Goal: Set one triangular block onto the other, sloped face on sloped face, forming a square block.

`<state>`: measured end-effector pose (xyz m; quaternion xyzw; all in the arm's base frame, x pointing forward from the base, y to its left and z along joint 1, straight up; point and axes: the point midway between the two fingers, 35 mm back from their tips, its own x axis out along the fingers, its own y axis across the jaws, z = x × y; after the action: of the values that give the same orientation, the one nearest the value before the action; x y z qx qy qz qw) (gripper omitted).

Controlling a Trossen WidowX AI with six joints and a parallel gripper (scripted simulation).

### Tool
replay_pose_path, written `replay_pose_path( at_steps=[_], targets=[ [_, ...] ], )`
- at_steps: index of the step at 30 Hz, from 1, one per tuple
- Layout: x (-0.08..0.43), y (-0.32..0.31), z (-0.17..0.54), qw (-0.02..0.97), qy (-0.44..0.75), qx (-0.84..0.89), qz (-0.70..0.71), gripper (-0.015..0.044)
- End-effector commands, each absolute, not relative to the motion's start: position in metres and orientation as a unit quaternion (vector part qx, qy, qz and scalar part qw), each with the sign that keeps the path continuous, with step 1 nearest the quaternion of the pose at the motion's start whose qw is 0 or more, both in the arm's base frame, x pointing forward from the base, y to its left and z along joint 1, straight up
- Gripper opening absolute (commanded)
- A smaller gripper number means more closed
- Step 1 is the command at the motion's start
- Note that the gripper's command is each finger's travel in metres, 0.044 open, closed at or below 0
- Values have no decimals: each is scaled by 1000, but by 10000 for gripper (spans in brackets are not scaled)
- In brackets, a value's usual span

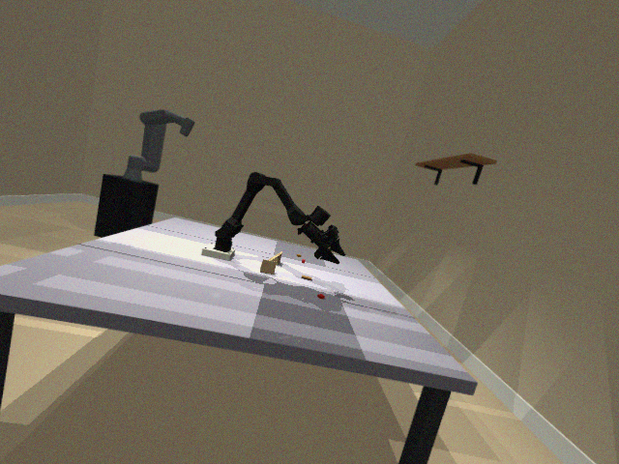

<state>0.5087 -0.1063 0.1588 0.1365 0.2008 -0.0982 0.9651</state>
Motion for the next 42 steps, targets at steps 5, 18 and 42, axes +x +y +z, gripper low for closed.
replay_pose_path(
  at_steps=[5,18,42],
  targets=[
    [487,2,104,898,424,116,-23,440],
    [394,98,84,744,665,53,34,440],
    [299,140,112,582,812,-31,42,440]
  ],
)
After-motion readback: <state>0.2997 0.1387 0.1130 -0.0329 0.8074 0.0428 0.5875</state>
